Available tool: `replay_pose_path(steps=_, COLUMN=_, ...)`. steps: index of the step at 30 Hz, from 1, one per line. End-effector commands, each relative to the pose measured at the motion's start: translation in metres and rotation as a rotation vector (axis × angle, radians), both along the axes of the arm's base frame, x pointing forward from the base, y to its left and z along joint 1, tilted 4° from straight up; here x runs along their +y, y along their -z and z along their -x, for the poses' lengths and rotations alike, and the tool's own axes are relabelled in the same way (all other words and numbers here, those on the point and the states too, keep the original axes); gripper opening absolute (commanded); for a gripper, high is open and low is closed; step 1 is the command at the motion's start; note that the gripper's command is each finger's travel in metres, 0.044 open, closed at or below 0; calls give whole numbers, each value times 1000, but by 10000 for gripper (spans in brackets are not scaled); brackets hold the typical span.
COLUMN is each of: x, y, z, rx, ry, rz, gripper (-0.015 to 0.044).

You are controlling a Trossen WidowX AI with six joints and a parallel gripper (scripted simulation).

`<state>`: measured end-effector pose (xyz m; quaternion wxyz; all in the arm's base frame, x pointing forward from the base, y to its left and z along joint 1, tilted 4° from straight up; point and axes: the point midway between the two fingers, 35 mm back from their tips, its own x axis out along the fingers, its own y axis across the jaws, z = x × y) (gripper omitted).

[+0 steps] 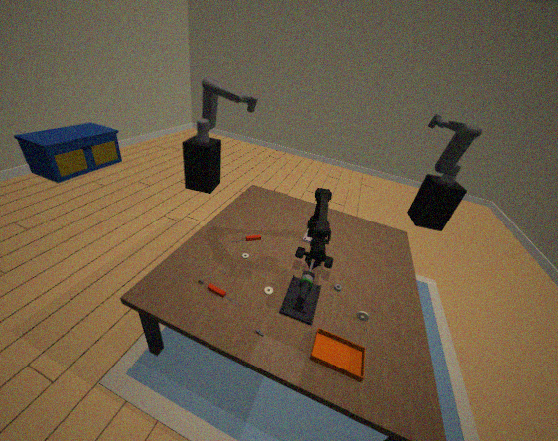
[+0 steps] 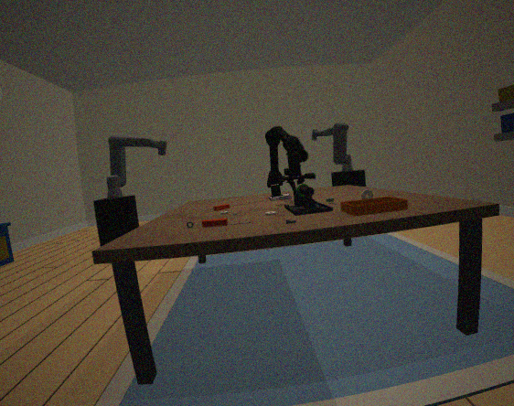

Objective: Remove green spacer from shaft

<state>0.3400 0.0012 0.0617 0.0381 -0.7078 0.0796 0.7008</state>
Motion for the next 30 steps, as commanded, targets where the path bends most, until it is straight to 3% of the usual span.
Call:
replay_pose_path(steps=1, x=1, y=0, z=2, rx=3, ry=4, rz=-3, gripper=0)
replay_pose_path(steps=30, x=1, y=0, z=5, rx=3, ry=4, rz=-3, gripper=0)
